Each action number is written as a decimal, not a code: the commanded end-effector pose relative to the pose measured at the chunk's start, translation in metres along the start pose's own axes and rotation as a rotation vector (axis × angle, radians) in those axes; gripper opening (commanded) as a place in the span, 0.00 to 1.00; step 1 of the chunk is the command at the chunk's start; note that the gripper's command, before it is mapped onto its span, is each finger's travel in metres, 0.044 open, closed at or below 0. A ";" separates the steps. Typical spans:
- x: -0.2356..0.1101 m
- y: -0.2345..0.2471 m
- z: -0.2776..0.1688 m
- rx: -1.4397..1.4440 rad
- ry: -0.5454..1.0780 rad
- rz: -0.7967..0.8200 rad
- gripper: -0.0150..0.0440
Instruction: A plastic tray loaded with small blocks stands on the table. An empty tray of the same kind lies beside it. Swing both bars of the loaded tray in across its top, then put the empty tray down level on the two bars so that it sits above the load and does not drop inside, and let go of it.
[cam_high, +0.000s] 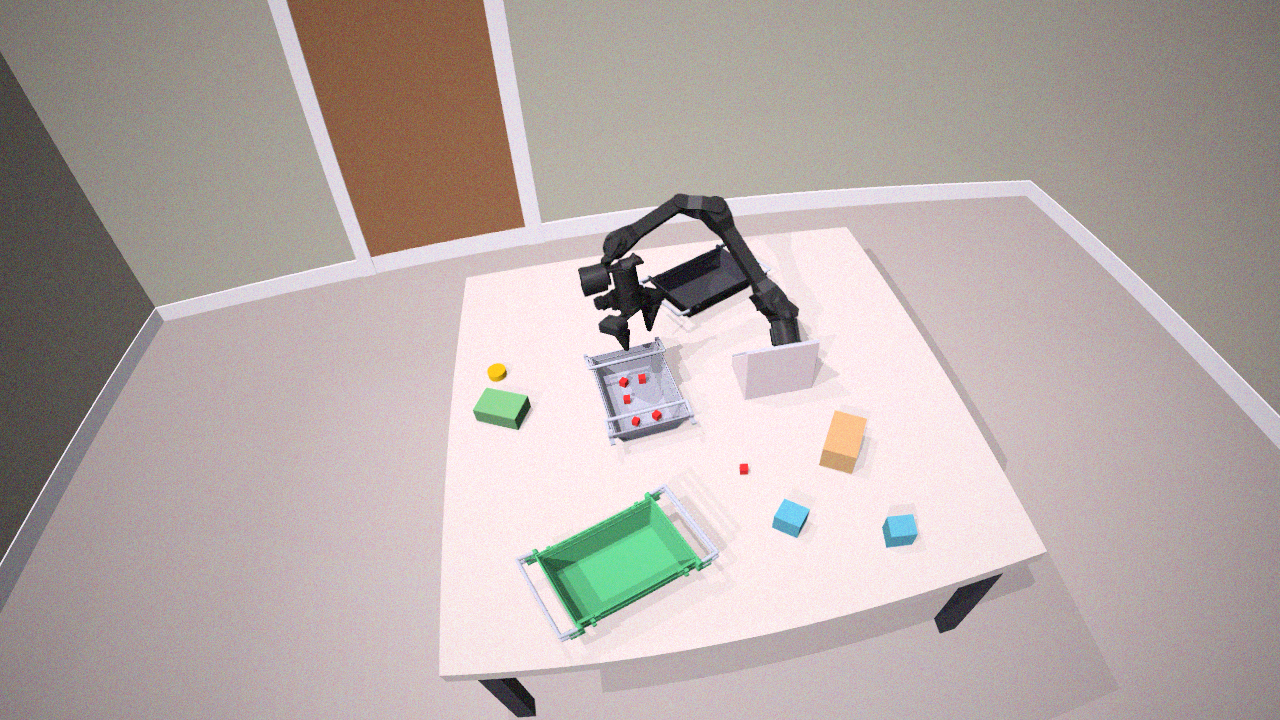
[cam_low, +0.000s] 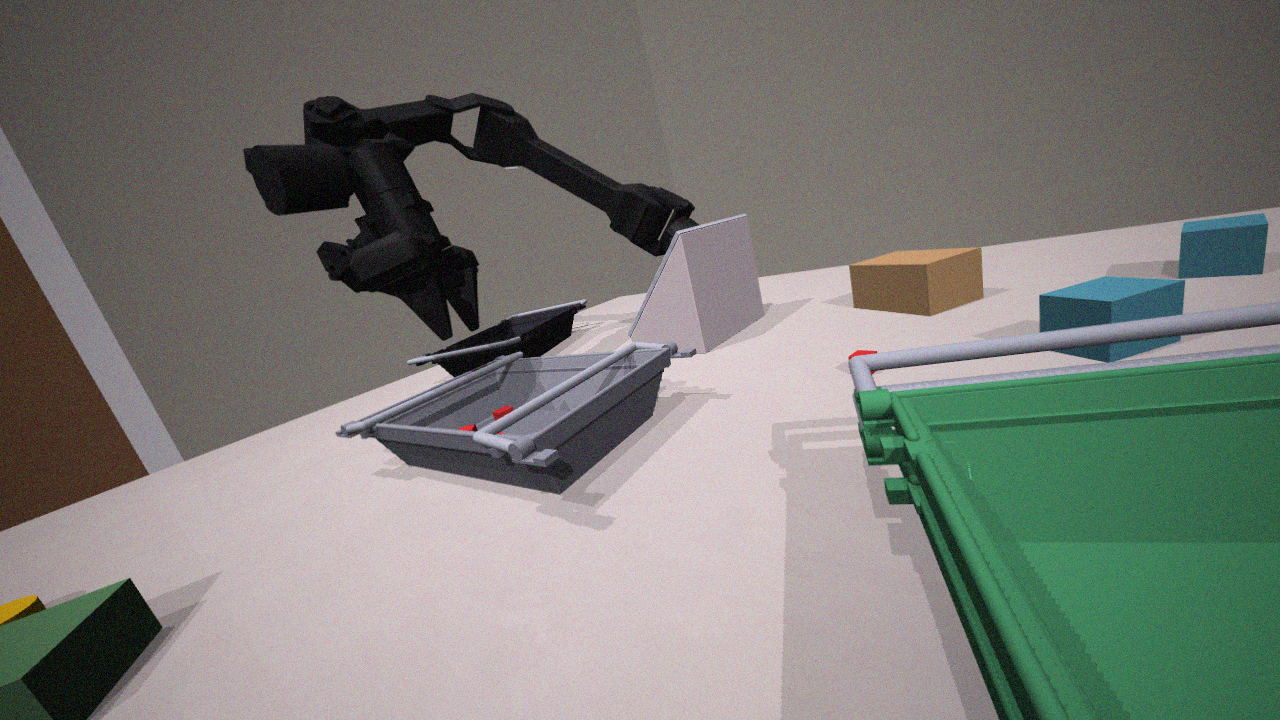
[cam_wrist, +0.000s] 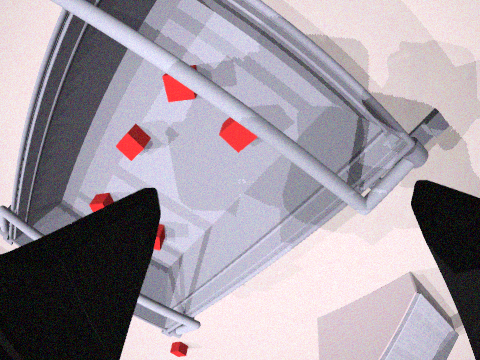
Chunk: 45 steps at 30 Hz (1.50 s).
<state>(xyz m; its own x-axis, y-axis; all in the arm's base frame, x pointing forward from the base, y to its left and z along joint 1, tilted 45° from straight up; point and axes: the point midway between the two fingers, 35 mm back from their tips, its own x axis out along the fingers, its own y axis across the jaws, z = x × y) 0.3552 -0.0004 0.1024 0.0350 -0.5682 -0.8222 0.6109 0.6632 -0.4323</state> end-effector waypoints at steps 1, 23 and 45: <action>0.003 -0.063 0.018 0.308 0.022 0.034 1.00; -0.010 -0.338 -0.052 1.906 -0.223 0.115 1.00; 0.047 -0.342 -0.037 1.906 -0.221 0.113 1.00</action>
<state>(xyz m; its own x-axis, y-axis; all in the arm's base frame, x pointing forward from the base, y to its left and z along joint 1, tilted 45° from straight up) 0.1169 -0.2254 0.2120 0.1251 -0.7171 -0.6857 0.5157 -0.5434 0.6624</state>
